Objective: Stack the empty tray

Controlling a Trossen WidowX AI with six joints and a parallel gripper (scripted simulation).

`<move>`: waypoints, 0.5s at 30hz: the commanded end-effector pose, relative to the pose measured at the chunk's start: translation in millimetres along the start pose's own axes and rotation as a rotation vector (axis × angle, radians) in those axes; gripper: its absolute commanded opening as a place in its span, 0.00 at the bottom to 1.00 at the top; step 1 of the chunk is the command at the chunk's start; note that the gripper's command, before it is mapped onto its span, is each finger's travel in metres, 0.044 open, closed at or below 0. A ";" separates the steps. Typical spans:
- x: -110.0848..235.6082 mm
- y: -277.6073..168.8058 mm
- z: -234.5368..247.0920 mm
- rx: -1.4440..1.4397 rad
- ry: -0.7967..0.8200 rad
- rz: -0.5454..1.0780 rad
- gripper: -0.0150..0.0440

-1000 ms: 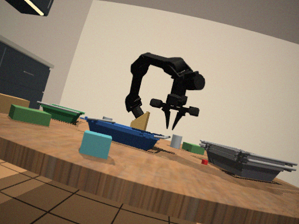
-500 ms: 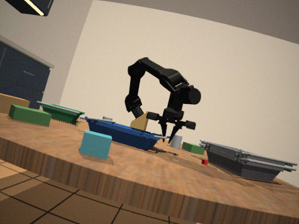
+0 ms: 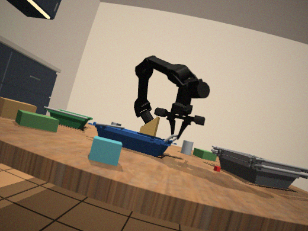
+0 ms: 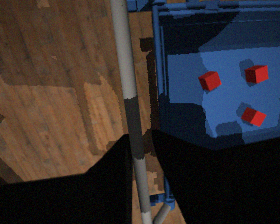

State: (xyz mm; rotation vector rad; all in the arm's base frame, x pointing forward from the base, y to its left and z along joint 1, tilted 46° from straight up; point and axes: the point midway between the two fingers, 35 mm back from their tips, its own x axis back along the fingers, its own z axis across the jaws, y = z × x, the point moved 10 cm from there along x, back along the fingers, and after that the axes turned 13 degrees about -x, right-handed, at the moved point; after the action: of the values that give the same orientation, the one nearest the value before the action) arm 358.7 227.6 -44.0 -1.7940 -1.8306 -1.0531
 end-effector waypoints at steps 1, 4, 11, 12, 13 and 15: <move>-1.0 6.6 -16.8 -0.006 -0.020 0.004 0.40; -1.3 8.4 -24.7 -0.006 -0.021 0.004 0.40; -16.2 14.0 -49.7 -0.006 -0.022 0.003 0.40; -19.2 14.5 -52.4 -0.006 -0.023 0.003 0.40; -21.0 14.8 -54.0 -0.006 -0.023 0.003 0.40; -20.6 14.9 -54.4 -0.006 -0.023 0.003 0.40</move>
State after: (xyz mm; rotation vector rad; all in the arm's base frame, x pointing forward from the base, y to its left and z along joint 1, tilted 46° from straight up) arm 363.6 177.0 -20.3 -1.8269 -1.8341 -1.0457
